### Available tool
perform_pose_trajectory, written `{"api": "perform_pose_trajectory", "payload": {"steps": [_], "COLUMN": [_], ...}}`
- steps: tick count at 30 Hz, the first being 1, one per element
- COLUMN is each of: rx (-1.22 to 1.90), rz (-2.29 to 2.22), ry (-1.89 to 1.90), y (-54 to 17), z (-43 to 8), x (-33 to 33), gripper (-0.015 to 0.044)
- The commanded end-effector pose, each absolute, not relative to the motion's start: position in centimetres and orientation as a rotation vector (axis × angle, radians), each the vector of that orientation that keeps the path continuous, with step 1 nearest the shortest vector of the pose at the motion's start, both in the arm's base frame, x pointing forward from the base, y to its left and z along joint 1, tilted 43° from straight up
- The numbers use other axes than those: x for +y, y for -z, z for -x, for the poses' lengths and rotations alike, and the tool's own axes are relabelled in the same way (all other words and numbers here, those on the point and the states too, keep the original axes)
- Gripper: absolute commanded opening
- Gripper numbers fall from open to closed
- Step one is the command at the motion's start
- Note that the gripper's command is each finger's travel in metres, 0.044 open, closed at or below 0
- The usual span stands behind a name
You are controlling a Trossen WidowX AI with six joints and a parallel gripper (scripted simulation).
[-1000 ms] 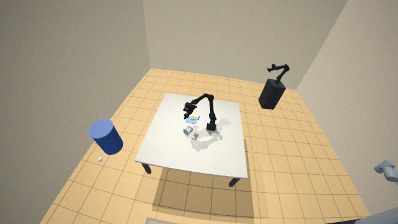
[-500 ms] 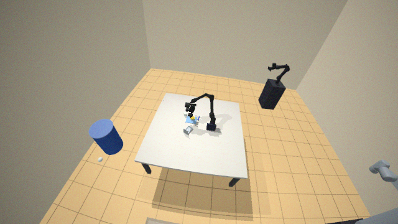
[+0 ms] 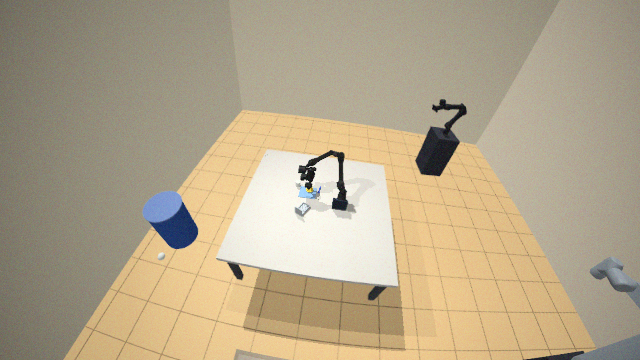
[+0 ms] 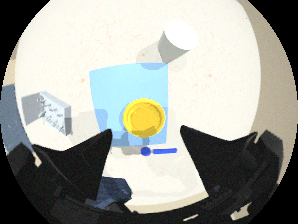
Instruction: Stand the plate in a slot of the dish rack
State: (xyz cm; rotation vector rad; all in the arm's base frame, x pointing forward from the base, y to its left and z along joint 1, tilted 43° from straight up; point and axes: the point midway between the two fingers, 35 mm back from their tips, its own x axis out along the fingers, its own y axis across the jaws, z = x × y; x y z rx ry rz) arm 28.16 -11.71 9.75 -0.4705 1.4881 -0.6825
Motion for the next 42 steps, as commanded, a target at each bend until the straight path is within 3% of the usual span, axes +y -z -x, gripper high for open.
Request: {"api": "perform_pose_trajectory", "payload": {"steps": [1, 30, 32, 42], "rx": [1.494, 1.496, 1.496, 1.496], "rz": [0.478, 0.487, 0.487, 0.487], "ry": [0.678, 0.681, 0.681, 0.681], "y": [-9.2, -5.9, -5.9, -5.9], "z": [-28.1, -27.6, -27.6, -27.6], "x": [-12.1, -14.9, -14.9, -14.9], "gripper": [0.0400, 0.0400, 0.0367, 0.0339]}}
